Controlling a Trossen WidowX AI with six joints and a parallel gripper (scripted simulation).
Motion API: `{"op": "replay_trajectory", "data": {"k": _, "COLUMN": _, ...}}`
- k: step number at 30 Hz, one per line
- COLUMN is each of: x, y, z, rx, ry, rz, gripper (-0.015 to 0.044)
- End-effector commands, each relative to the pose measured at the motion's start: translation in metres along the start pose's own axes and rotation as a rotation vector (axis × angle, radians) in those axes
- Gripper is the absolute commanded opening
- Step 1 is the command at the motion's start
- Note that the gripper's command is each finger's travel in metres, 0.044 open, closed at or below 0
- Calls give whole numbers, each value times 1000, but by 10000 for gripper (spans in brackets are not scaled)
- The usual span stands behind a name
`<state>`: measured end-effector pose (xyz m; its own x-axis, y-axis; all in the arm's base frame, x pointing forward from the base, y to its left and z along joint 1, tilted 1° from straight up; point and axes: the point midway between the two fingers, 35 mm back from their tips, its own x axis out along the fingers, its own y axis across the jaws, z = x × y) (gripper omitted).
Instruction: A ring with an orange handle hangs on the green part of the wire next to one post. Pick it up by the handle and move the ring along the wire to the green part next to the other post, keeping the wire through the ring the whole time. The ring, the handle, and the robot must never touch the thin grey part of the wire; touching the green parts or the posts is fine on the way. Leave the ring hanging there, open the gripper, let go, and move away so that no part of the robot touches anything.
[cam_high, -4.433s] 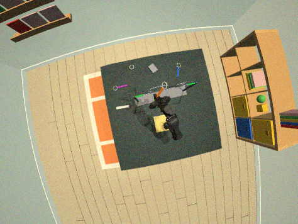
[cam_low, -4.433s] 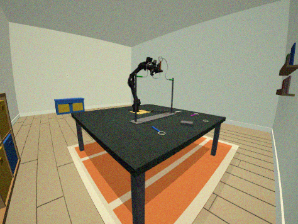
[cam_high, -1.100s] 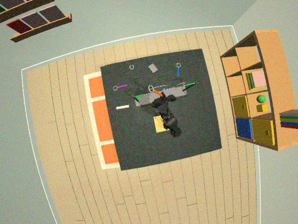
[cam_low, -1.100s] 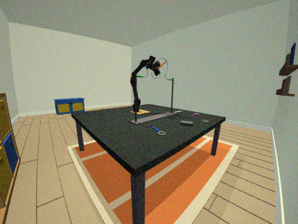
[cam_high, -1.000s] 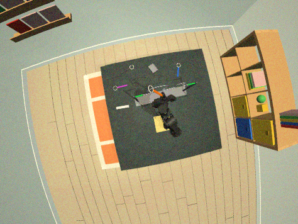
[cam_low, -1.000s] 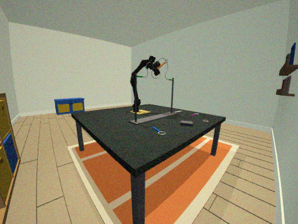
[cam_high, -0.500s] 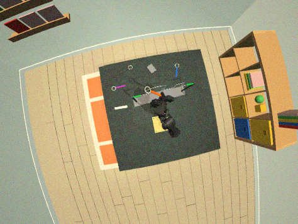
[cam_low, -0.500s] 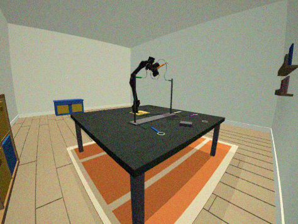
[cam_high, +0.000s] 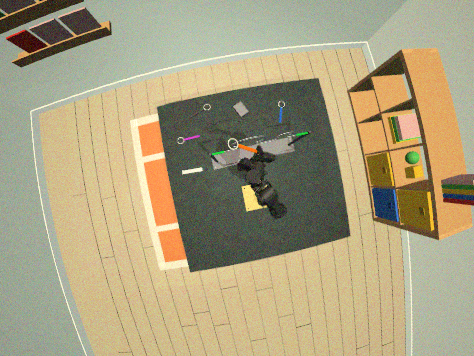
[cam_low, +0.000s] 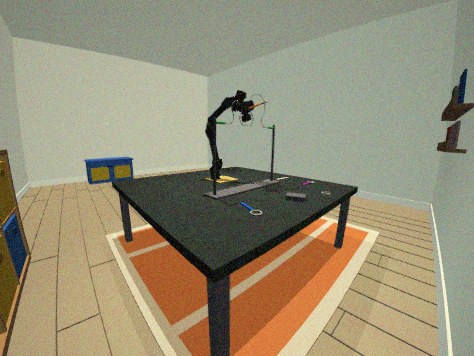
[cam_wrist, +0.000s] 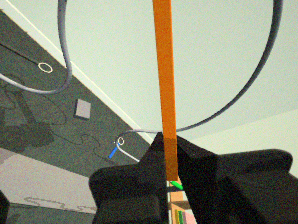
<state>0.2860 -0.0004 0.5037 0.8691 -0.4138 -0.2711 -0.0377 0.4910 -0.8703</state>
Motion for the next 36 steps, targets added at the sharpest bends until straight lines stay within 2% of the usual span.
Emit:
{"op": "replay_trajectory", "data": {"k": 1, "x": 1, "y": 0, "z": 0, "rx": -45, "ry": 8, "rz": -17, "gripper": -150}}
{"op": "replay_trajectory", "data": {"k": 36, "x": -3, "y": -17, "z": 4, "rx": -441, "ry": 54, "rz": -195, "gripper": -150}}
